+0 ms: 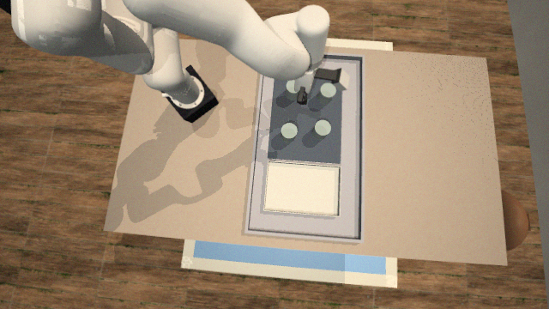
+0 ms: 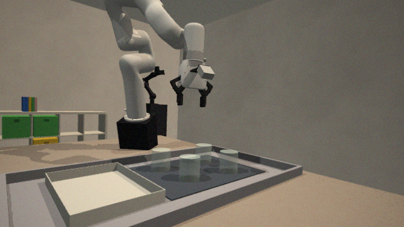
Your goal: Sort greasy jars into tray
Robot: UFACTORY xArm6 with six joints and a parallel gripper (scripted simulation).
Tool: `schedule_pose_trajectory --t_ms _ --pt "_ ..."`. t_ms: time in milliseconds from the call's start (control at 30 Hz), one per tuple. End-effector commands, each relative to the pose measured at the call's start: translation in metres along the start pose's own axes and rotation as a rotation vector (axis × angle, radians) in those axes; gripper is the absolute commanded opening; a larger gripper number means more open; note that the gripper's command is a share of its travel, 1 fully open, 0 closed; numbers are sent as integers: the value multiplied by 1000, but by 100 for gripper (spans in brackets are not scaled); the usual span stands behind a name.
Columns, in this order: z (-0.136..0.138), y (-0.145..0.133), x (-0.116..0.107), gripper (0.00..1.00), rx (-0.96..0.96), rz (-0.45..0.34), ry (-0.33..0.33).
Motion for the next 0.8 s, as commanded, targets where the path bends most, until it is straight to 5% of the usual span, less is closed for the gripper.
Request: schedule_pose_trajectory --t_ms 0,100,667,700,767 --pt "-1 12 0 100 -69 -25 23" --pt "-3 30 2 100 -183 -58 52" --pt "-3 33 3 100 -208 -67 59" --pt "-3 33 3 0 -208 -67 59" --pt "-3 33 3 0 -208 -67 59"
Point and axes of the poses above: the point where the finger pads meet when closed, its own x axis out along the fingers, its own z axis across the jaws, y = z × x, the point moved 3 cm from there along -x, back along the fingers, and after that the axes turned 8 degrees about -x, right-handed, at the moved point
